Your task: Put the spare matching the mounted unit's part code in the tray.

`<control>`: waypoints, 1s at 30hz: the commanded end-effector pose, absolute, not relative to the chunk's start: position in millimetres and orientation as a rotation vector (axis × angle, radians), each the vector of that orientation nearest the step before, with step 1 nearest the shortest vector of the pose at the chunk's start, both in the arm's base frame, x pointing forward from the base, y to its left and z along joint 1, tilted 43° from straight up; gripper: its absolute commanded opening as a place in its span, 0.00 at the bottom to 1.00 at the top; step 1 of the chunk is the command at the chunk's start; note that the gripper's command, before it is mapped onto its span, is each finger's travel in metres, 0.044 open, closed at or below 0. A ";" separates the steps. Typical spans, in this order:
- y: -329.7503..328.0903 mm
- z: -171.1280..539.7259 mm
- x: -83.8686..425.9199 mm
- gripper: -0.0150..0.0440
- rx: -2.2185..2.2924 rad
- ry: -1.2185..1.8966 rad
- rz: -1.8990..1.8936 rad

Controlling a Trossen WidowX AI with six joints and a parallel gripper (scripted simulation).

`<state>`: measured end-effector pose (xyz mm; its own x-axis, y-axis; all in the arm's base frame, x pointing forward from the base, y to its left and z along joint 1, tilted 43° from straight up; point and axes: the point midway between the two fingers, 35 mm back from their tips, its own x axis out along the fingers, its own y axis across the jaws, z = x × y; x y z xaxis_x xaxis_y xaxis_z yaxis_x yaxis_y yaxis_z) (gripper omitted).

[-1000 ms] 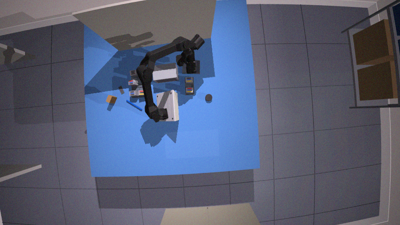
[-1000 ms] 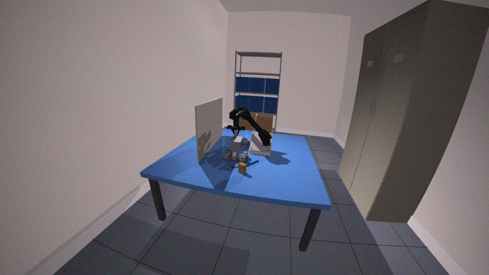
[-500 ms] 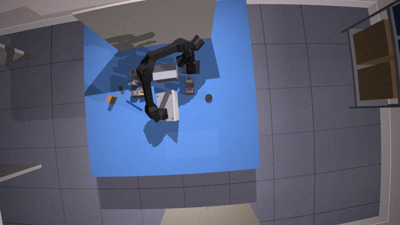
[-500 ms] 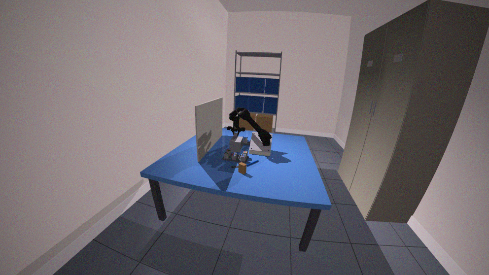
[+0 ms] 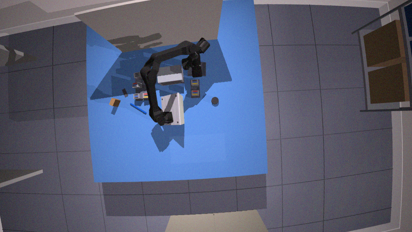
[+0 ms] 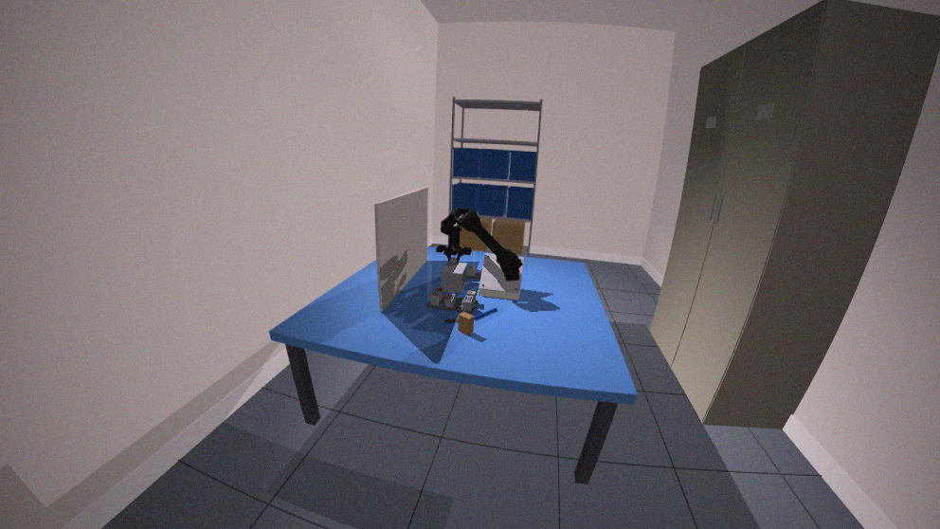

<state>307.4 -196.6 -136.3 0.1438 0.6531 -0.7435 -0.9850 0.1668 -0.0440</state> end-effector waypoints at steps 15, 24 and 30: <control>-186.2 -145.6 307.7 0.25 -0.613 0.663 1.290; -180.5 -150.3 307.6 0.25 -0.613 0.662 1.290; -178.8 -151.8 307.1 0.30 -0.617 0.661 1.296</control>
